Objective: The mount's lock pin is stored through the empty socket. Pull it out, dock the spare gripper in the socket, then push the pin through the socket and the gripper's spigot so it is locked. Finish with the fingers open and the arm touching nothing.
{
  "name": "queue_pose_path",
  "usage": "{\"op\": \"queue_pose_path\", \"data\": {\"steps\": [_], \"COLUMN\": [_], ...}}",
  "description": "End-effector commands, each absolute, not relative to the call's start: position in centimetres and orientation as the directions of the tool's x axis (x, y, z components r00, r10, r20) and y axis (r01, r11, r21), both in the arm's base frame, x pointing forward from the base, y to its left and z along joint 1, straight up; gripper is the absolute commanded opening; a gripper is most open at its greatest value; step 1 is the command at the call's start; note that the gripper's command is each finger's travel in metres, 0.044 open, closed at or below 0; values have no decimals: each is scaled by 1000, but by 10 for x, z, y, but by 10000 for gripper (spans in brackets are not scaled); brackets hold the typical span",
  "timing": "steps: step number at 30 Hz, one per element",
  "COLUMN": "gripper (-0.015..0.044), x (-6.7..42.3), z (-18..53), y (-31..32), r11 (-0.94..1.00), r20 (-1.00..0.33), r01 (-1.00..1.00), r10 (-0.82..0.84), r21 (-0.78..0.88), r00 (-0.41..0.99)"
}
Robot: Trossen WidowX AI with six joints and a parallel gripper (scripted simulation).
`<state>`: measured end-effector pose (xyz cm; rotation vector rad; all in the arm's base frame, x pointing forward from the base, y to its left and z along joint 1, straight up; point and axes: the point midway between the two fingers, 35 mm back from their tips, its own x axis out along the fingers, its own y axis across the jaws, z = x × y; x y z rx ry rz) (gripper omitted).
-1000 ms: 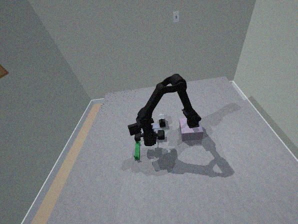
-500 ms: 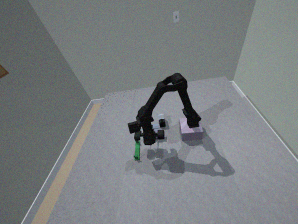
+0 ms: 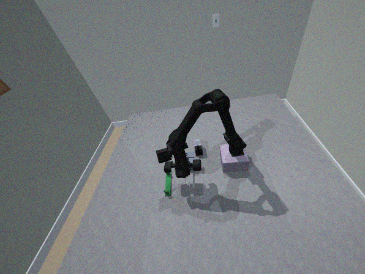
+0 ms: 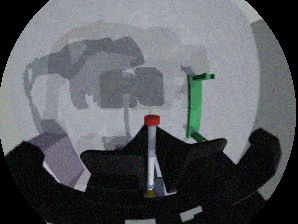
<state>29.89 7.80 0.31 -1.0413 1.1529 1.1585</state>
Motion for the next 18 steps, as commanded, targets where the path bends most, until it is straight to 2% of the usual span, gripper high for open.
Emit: {"op": "queue_pose_path", "data": {"steps": [1, 18], "gripper": [0, 0], "x": [300, 302], "z": [5, 7], "y": [81, 93], "r11": [125, 125], "r20": [-991, -991], "r01": [-992, -992], "r10": [130, 130], "r21": [-18, -14], "r00": [35, 30]}}
